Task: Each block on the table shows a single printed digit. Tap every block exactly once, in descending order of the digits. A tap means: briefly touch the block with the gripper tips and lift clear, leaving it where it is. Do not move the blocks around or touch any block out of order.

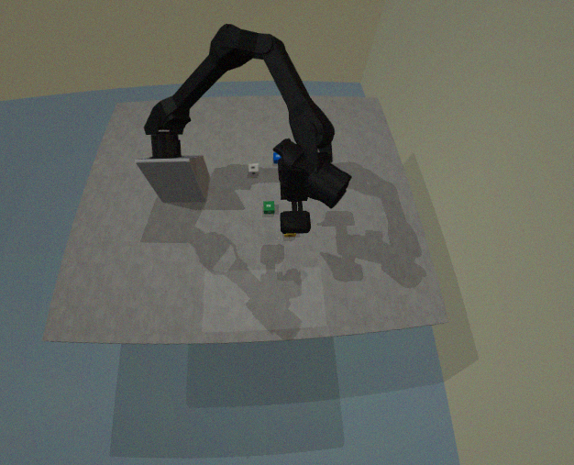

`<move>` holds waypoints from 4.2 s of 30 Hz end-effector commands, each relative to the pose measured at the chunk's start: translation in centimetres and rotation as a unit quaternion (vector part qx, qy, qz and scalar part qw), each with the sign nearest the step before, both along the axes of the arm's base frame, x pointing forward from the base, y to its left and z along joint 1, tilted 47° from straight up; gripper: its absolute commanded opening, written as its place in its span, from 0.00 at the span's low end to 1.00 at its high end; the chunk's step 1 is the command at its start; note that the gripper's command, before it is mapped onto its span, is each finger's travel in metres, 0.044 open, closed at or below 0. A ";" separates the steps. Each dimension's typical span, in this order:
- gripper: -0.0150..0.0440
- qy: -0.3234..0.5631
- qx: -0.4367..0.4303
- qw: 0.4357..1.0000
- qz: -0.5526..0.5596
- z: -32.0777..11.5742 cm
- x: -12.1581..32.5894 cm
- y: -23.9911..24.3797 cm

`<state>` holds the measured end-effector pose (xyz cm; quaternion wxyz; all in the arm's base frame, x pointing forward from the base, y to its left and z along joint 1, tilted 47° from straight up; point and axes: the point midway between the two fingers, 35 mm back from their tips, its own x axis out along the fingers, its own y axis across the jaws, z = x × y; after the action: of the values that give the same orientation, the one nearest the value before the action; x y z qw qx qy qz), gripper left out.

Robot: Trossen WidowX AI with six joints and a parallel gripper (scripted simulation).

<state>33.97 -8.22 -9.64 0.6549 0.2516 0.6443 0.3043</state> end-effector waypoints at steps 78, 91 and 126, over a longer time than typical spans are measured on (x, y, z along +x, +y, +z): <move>0.29 0.001 0.004 1.000 0.006 8.9 -12.1 22.4; 0.29 -0.002 0.006 1.000 0.006 8.6 -12.0 22.9; 0.29 -0.003 -0.007 1.000 0.004 7.1 -1.5 5.1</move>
<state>31.31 -0.93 0.15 0.6608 0.2434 0.6415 0.3043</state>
